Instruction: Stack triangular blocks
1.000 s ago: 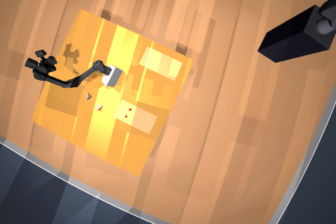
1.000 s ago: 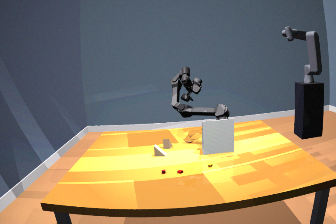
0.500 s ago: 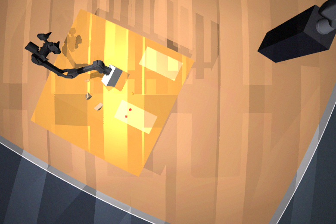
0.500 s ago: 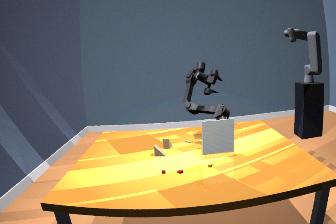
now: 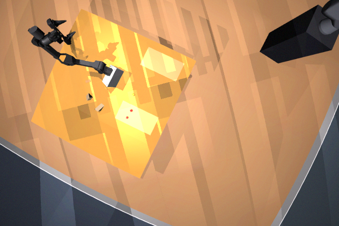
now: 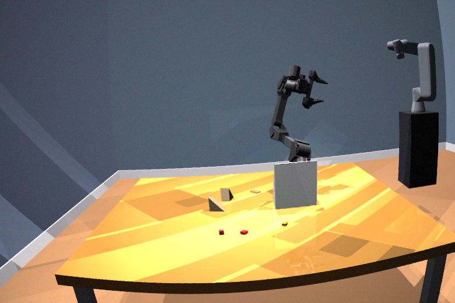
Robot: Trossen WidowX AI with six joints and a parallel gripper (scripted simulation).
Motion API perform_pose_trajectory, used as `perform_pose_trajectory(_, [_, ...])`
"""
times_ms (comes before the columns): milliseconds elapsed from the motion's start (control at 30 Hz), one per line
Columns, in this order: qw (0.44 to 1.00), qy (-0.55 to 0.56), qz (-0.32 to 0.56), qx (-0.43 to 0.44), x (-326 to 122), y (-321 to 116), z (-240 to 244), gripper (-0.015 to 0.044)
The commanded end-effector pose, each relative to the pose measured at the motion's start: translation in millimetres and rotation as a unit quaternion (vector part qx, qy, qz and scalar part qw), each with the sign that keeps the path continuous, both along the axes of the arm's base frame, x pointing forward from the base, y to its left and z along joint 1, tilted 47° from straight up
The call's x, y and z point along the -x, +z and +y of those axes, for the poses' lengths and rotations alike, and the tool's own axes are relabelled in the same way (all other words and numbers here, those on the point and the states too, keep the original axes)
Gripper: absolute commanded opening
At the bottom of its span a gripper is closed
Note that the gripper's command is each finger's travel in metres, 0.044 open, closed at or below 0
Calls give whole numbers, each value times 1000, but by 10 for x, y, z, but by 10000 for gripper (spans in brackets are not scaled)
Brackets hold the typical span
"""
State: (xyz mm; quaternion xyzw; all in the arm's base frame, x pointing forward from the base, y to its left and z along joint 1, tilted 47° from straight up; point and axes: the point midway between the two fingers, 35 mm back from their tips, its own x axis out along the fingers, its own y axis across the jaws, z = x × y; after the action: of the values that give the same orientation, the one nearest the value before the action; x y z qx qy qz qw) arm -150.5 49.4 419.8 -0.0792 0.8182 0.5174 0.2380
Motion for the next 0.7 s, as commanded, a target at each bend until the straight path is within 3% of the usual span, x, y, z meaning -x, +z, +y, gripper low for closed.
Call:
perform_pose_trajectory(0, [992, -80, -93, -26, -69, -308, 705, 440])
perform_pose_trajectory(333, [928, -197, -316, -26, -971, -1043, 1895, 440])
perform_pose_trajectory(667, [861, -228, -452, 51, -2060, -1583, 2204, 440])
